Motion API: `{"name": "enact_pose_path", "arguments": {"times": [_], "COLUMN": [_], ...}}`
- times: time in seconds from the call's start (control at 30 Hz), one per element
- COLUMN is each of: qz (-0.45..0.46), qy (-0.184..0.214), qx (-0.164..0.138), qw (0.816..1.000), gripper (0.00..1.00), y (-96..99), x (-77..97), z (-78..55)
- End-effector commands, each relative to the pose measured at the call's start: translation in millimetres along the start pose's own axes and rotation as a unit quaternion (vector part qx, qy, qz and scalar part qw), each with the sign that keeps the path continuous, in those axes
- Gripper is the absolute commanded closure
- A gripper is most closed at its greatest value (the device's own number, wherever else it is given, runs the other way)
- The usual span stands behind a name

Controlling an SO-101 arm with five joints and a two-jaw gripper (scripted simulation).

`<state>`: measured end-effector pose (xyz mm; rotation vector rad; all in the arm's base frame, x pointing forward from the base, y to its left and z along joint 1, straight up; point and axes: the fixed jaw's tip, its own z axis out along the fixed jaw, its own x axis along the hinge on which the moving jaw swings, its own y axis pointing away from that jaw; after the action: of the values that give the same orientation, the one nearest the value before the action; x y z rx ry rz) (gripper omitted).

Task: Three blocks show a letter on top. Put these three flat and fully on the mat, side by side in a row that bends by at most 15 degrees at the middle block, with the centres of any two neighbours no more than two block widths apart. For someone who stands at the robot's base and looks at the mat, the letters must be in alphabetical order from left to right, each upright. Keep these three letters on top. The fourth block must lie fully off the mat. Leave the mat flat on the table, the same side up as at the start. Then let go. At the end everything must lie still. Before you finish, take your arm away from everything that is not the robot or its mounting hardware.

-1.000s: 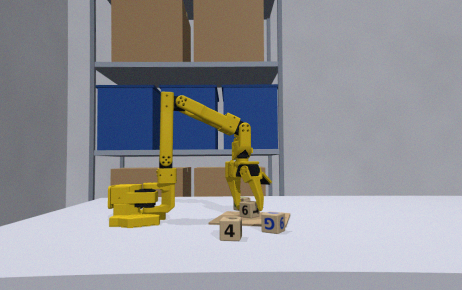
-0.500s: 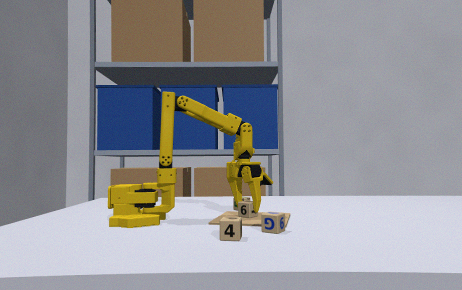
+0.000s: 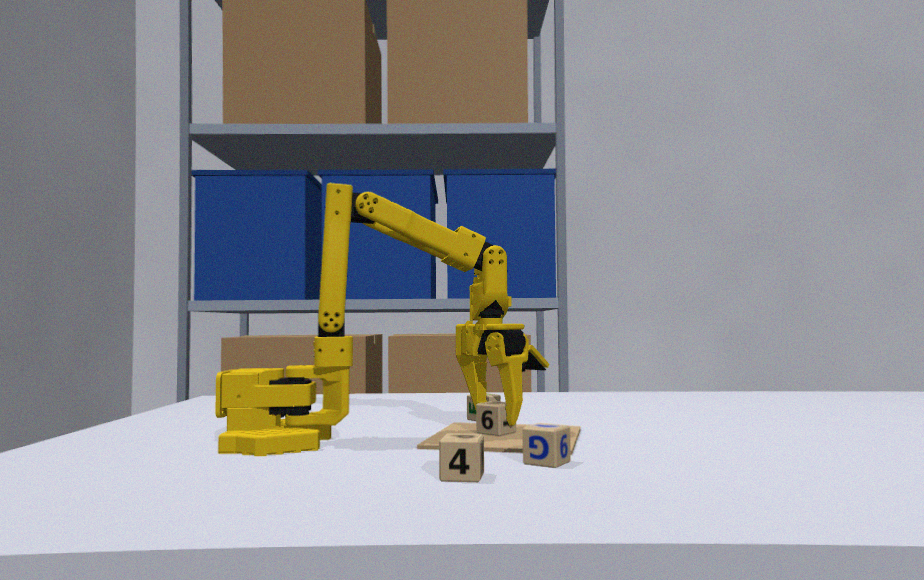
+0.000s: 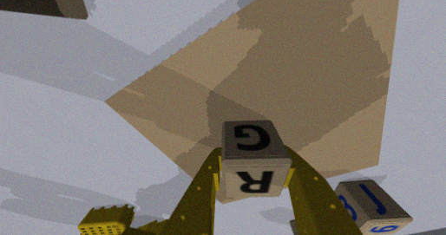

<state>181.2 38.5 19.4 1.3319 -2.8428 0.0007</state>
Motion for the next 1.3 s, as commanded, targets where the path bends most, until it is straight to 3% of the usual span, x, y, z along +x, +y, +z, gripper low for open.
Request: {"name": "enact_pose_path", "arguments": {"times": [0.0, 0.2, 0.47, 0.8, 1.27], "qz": [0.001, 0.001, 0.001, 0.001, 0.001], "qy": [-0.045, -0.045, -0.045, -0.045, -0.045], "qx": [0.038, 0.038, 0.038, 0.038, 0.037], "qw": [0.998, 0.998, 0.998, 0.998, 0.998], "gripper": [0.84, 0.86, 0.99, 1.00, 1.00], "y": [-13.4, -13.4, -13.4, -13.4, -10.9], "x": [-13.0, -13.0, -13.0, -13.1, -12.4], "z": [-17.7, -17.7, -17.7, -19.4, -49.0]}}
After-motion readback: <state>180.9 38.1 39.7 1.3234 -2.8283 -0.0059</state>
